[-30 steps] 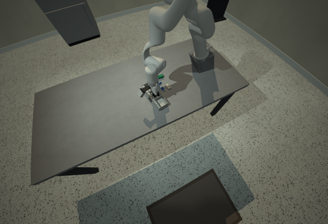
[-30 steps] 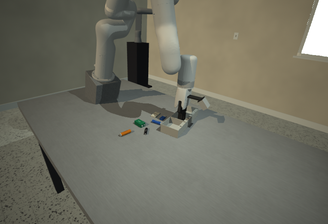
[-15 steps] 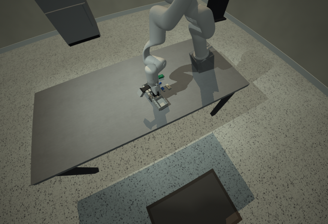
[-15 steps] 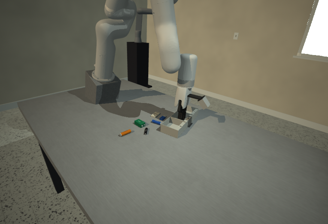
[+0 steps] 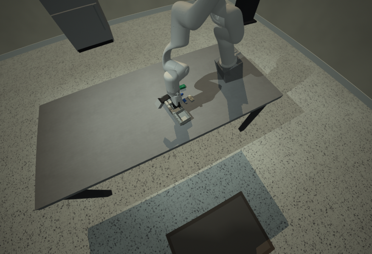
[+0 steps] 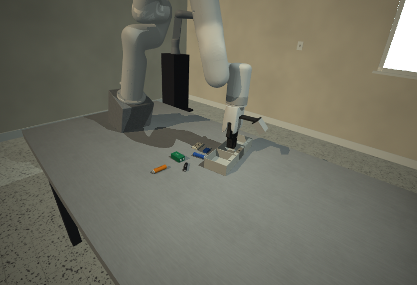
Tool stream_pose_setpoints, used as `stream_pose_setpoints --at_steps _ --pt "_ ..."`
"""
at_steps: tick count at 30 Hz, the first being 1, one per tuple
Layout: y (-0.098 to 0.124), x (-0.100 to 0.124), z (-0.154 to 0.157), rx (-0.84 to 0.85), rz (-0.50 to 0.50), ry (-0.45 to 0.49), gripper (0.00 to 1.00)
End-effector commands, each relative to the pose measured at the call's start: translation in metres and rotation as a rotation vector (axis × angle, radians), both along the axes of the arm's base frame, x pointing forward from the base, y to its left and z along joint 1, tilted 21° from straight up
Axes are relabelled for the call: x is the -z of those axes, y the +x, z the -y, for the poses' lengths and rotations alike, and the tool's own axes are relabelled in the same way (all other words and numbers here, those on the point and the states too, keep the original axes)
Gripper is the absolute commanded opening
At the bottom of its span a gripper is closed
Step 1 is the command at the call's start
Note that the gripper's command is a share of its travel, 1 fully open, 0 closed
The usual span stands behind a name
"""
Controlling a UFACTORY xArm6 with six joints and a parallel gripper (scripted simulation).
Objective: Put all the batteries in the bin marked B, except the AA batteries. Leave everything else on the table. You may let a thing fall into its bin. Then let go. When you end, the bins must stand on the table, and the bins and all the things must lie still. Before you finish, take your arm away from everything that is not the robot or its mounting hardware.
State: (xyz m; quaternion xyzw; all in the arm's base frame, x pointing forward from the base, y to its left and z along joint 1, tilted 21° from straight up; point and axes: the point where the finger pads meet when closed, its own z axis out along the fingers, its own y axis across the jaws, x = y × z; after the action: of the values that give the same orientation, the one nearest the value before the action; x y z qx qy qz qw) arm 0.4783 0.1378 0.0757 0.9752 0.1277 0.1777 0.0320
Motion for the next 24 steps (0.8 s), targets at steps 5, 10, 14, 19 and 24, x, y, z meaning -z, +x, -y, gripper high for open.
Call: stream_pose_setpoints --at_steps 5,10,14,19,24 --pt "-0.005 -0.019 -0.001 0.0 0.004 0.002 0.07" --pt "-0.01 -0.03 -0.001 0.0 0.004 0.002 0.07" --pt "-0.011 -0.03 -0.006 0.0 0.004 0.002 0.07" --pt "-0.015 -0.028 -0.03 -0.001 0.003 0.002 0.07" --pt "-0.019 -0.026 -0.055 -0.001 0.003 0.002 0.07"
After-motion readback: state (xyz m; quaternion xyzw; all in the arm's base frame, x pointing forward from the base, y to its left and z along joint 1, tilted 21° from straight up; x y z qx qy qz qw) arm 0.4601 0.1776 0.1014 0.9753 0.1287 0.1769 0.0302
